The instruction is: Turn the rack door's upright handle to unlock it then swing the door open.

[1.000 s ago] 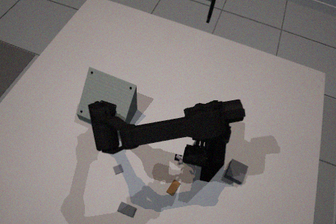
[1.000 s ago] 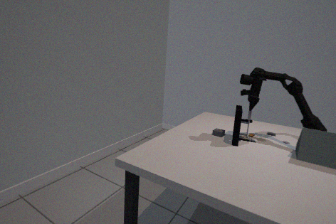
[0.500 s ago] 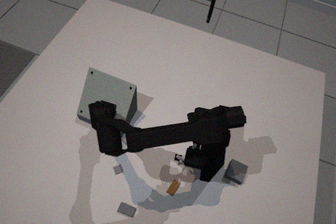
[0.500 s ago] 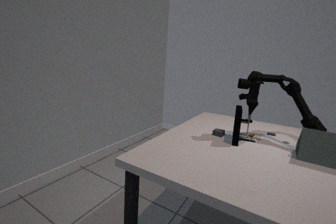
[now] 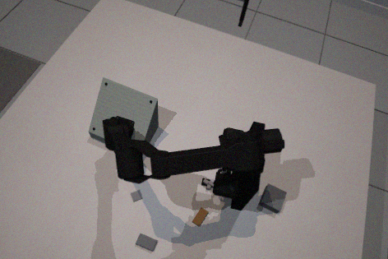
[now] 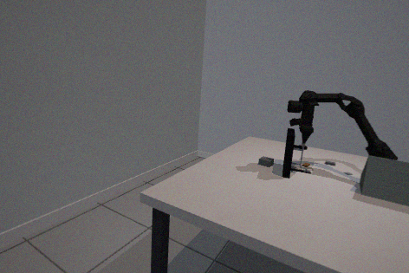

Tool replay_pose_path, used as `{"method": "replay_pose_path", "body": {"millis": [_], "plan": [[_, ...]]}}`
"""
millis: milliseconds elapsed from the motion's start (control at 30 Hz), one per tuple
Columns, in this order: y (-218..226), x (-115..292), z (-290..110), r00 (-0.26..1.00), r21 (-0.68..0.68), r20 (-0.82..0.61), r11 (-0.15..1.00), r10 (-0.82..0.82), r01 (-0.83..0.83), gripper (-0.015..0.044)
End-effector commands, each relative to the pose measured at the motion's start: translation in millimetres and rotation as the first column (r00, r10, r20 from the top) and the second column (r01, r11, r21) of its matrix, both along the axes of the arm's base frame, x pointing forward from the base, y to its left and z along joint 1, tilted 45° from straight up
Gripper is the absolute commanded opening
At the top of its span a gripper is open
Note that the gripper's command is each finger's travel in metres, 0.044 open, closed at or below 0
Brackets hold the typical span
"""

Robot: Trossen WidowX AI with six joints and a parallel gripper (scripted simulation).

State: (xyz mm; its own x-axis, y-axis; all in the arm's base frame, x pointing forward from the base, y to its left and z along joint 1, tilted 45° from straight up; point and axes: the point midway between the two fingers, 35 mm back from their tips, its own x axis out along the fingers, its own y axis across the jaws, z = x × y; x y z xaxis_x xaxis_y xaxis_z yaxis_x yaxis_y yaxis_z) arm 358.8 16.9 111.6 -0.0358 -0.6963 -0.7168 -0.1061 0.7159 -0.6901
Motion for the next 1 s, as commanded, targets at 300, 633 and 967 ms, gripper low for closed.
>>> {"method": "replay_pose_path", "body": {"millis": [300,633,967], "plan": [[-0.6,-0.4,-1.7,1.000,0.003,-0.007,1.000,0.000,0.000,0.0054],[-0.6,-0.4,-1.7,1.000,0.002,-0.001,1.000,-0.006,0.006,0.0013],[-0.6,-0.4,-1.7,0.895,0.037,0.309,0.945,-0.321,0.326,0.0013]]}}
